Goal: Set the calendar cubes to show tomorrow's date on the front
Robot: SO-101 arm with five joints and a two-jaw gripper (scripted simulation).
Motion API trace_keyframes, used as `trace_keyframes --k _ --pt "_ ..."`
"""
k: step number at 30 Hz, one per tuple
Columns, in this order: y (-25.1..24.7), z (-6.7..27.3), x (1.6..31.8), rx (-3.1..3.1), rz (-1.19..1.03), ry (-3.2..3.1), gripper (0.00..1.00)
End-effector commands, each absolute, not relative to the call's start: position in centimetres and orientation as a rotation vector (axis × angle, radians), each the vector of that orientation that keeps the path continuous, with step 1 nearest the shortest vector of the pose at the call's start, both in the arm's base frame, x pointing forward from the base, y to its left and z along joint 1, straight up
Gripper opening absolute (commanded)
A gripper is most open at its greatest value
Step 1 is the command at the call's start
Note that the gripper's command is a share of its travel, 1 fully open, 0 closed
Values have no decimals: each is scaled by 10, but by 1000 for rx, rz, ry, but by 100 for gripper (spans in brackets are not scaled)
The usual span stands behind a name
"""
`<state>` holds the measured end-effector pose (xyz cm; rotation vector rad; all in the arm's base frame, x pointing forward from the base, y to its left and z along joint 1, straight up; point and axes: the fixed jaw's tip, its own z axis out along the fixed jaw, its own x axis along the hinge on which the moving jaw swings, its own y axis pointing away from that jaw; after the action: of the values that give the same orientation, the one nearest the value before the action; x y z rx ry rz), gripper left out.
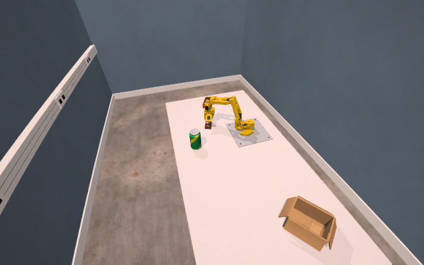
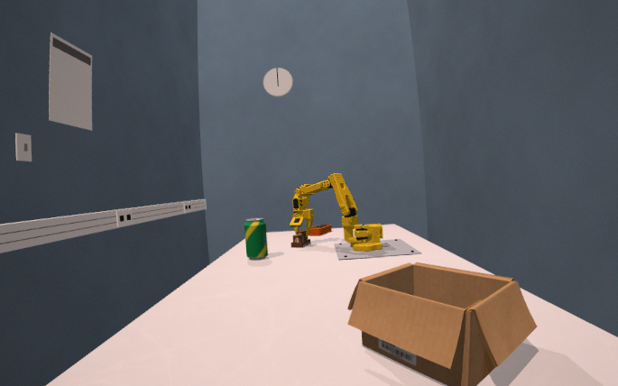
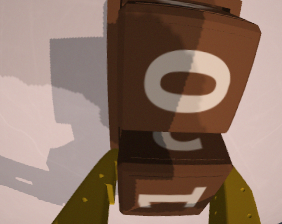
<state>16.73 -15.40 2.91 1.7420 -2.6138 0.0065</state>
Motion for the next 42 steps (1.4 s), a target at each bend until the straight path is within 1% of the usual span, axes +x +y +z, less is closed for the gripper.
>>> trace_keyframes --k 1,35,38,42 --pt "-154 27 165 1740 -2 -2615 0" --pt "-154 18 165 1740 -2 -2615 0" --pt "-154 18 165 1740 -2 -2615 2" --pt "-154 18 165 1740 -2 -2615 10"
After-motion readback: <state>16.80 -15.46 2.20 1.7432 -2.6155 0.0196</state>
